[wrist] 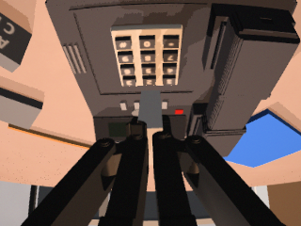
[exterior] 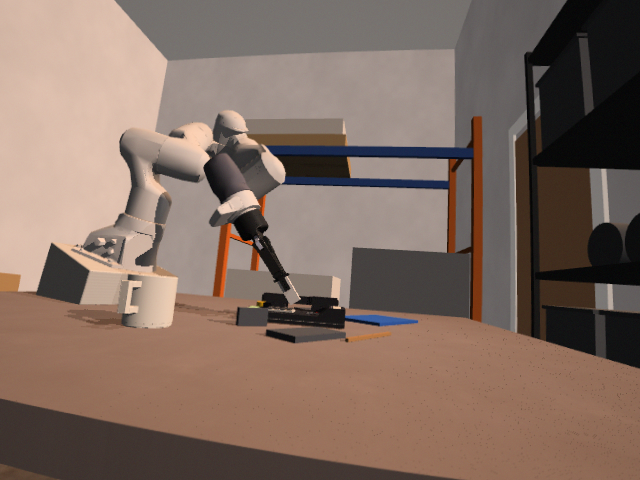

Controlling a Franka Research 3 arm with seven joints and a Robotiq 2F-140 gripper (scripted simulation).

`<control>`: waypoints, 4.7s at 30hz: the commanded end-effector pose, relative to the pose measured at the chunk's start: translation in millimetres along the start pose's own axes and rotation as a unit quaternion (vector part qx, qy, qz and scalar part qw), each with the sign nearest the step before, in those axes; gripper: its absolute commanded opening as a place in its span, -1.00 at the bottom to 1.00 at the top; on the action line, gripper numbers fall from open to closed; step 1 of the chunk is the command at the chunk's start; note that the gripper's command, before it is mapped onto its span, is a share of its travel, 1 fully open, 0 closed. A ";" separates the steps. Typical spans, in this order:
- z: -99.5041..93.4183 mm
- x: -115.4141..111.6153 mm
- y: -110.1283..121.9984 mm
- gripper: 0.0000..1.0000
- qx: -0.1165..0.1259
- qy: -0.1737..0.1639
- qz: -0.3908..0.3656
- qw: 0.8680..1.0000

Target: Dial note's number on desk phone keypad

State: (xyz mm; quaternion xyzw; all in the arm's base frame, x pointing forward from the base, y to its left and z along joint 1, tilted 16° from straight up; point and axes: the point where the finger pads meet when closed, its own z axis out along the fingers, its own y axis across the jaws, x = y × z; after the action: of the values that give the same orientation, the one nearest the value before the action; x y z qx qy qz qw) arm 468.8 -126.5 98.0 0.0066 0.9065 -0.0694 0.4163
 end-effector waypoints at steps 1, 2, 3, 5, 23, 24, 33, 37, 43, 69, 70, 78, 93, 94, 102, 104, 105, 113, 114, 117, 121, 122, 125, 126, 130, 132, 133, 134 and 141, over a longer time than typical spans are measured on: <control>-1.9 0.9 -1.1 -1.00 0.001 0.003 0.003 1.000; -2.1 1.2 -1.1 -1.00 0.001 0.003 0.003 1.000; -2.4 1.7 -1.1 -1.00 0.001 0.003 0.003 1.000; -2.4 1.7 -1.1 -1.00 0.001 0.003 0.003 1.000; -18.6 24.6 -0.9 -1.00 0.001 0.003 0.003 1.000; -19.0 25.0 -0.9 -1.00 0.001 0.003 0.003 1.000; -17.5 26.7 -0.9 -1.00 0.001 0.003 0.003 1.000; -14.8 28.6 -0.9 -1.00 0.001 0.003 0.003 1.000; -13.6 29.4 -0.9 -1.00 0.001 0.003 0.003 1.000; -11.2 31.2 -0.9 -1.00 0.001 0.003 0.003 1.000; -11.1 31.2 -0.9 -1.00 0.001 0.003 0.003 1.000; -10.5 31.6 -0.9 -1.00 0.001 0.003 0.003 1.000; -19.2 25.5 -0.9 -1.00 0.001 0.003 0.003 1.000; -19.3 25.4 -0.9 -1.00 0.001 0.003 0.003 1.000; -15.7 20.5 -4.3 -1.00 0.001 0.003 0.003 1.000; -13.4 17.2 -6.6 -1.00 0.001 0.003 0.003 1.000; -12.1 15.4 -7.9 -1.00 0.001 0.003 0.003 1.000; -4.6 4.8 -15.2 -1.00 0.001 0.003 0.003 1.000; -3.7 3.6 -16.1 -1.00 0.001 0.003 0.003 1.000; -2.1 1.3 -17.6 -1.00 0.001 0.003 0.003 1.000; -1.8 0.9 -17.9 -1.00 0.001 0.003 0.003 1.000; -1.8 1.0 -17.9 -1.00 0.001 0.003 0.003 1.000; -1.5 1.1 -17.9 -1.00 0.001 0.003 0.003 1.000; -1.2 1.4 -17.9 -1.00 0.001 0.003 0.003 1.000; 1.3 3.2 -17.9 -1.00 0.001 0.003 0.003 1.000; 2.6 4.1 -17.9 -1.00 0.001 0.003 0.003 1.000; 3.1 4.4 -17.9 -1.00 0.001 0.003 0.003 1.000; 3.5 4.7 -17.9 -1.00 0.001 0.003 0.003 1.000; 4.0 5.1 -17.9 -1.00 0.001 0.003 0.003 1.000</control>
State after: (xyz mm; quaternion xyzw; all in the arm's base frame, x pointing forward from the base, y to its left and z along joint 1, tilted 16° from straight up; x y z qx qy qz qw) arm 465.8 -145.6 93.7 0.0132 0.9083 -0.0692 0.4123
